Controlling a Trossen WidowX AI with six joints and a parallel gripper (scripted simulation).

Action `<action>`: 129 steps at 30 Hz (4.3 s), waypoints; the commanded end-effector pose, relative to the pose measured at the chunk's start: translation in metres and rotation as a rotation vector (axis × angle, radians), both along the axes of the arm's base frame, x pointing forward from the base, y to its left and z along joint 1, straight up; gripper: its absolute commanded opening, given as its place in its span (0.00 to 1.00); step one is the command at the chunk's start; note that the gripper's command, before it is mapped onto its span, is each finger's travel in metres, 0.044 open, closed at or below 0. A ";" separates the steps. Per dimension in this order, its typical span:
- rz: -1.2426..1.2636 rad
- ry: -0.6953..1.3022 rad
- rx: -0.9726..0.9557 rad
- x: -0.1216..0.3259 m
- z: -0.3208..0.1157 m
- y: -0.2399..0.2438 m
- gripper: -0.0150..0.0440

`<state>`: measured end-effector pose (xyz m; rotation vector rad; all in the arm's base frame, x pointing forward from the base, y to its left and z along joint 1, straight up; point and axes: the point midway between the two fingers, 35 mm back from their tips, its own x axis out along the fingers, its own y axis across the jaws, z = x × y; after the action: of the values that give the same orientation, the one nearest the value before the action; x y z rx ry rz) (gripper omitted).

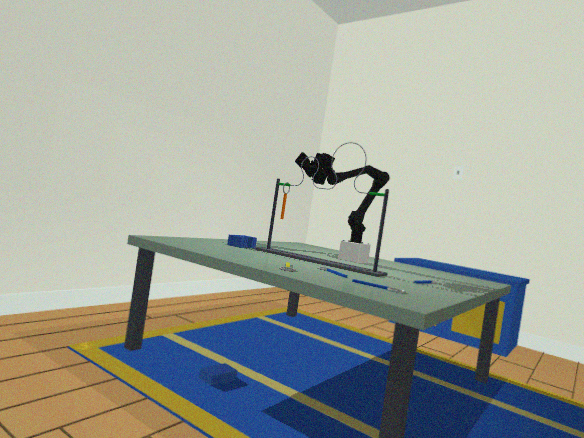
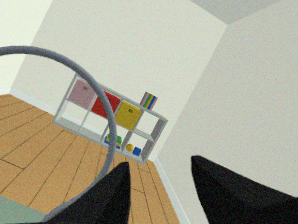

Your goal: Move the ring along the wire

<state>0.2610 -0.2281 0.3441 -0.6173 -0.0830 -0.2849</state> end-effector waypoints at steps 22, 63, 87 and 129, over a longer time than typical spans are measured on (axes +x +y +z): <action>0.096 0.141 0.424 -0.038 -0.216 -0.059 0.53; 0.109 0.116 0.611 -0.024 -0.245 -0.050 0.53; 0.109 0.115 0.609 0.012 -0.247 -0.057 0.53; 0.115 0.112 0.606 0.040 -0.248 -0.058 0.48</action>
<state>0.3015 -0.2859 0.0958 -0.0255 0.0753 -0.1502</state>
